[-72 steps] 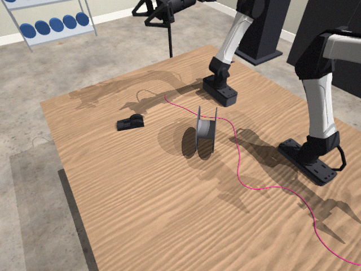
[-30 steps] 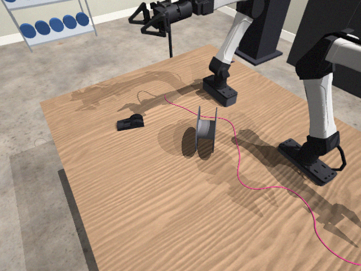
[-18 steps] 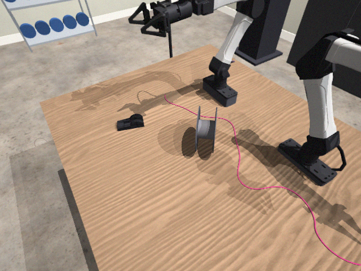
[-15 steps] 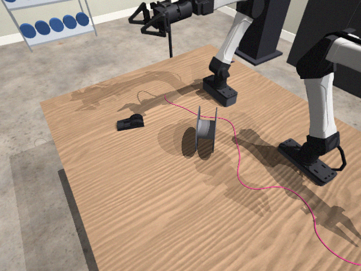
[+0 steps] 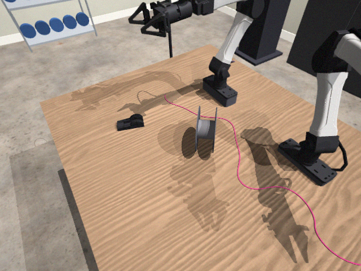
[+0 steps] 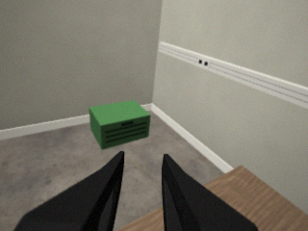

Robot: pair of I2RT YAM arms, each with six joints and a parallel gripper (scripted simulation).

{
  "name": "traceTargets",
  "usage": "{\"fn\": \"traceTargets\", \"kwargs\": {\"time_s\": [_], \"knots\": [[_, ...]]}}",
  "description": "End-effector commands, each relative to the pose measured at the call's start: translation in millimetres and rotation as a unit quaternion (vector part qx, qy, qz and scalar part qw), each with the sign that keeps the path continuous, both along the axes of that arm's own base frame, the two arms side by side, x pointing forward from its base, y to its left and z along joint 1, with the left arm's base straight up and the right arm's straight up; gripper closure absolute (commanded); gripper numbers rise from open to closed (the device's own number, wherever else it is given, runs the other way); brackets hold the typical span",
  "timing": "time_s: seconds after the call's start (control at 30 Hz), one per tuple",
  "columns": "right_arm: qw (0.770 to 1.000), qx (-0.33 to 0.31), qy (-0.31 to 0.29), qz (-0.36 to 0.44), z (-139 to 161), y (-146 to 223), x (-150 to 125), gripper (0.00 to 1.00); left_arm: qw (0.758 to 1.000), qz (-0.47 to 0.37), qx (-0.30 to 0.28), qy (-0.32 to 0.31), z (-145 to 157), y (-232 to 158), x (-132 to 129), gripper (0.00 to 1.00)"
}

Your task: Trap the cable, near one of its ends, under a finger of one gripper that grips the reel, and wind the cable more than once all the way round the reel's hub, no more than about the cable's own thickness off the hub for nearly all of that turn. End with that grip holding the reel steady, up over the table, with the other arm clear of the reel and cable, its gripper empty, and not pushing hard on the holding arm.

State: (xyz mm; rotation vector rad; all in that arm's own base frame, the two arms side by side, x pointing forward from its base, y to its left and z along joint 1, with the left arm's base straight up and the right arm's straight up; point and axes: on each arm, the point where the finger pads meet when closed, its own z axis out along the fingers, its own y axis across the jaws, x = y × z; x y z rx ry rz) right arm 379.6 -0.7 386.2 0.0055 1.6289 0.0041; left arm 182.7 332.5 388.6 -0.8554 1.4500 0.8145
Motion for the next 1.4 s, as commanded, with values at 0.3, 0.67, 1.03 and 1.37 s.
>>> {"fn": "traceTargets", "kwargs": {"time_s": [0.3,0.67,1.03,1.37], "knots": [[1.000,-0.007,-0.026,0.000,11.0,1.5,1.9,0.00,1.000,-0.021,0.013,-0.002,1.3,-4.5,18.6,0.70],[1.000,-0.007,-0.026,0.000,11.0,1.5,1.9,0.00,0.998,-0.024,0.004,0.052,-6.8,1.6,22.5,0.70],[1.000,-0.007,-0.026,0.000,11.0,1.5,1.9,0.00,0.981,-0.046,-0.037,0.187,-61.5,16.7,31.8,0.70],[1.000,-0.007,-0.026,0.000,11.0,1.5,1.9,0.00,0.926,-0.103,-0.088,0.351,-132.7,23.6,36.0,0.70]]}}
